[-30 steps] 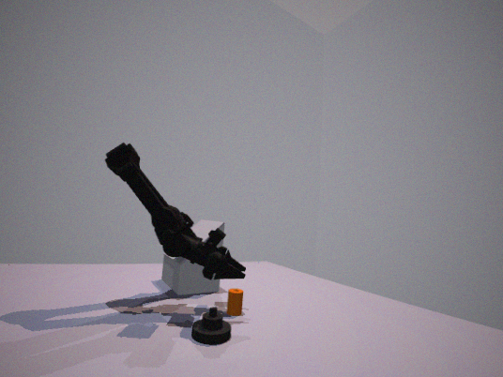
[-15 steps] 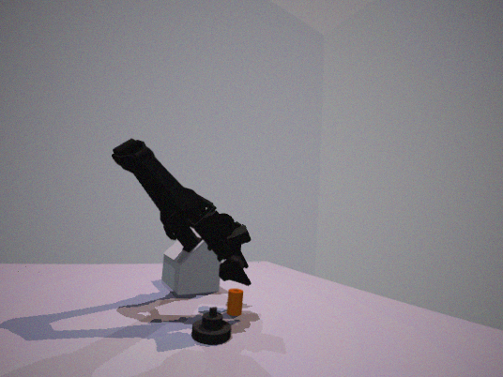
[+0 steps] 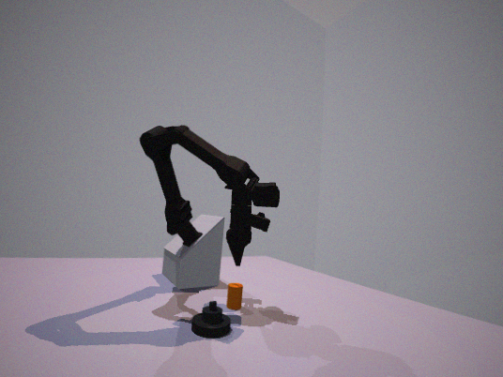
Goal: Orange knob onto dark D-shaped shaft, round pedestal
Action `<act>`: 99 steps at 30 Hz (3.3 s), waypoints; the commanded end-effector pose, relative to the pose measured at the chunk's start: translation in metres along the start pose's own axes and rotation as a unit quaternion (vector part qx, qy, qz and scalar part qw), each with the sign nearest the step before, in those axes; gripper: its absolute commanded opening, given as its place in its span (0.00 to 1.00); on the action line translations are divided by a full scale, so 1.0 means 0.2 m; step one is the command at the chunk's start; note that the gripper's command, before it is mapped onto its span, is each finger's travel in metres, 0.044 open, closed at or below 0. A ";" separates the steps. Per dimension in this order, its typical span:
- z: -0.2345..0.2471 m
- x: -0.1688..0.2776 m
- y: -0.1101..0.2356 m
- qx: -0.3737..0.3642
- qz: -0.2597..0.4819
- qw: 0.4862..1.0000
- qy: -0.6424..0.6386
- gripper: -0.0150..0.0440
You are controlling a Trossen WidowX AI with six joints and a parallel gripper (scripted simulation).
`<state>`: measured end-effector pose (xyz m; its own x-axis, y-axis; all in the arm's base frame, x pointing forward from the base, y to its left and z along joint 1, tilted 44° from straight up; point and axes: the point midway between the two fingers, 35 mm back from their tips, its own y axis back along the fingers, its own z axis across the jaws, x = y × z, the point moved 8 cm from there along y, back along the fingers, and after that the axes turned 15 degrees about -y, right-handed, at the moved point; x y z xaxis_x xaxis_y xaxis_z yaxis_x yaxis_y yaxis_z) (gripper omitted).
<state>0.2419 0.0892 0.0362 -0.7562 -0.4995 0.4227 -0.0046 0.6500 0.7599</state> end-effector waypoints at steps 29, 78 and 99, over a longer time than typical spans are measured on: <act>0.01 -0.01 0.01 0.026 -0.001 0.870 -0.492 1.00; -0.03 0.00 -0.50 0.028 -0.001 0.870 -0.492 1.00; -0.03 0.01 -0.57 0.030 -0.001 0.870 -0.492 0.56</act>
<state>0.2444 0.0104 -0.0463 -0.9490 0.2179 -0.2278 -0.0158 0.6890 0.7246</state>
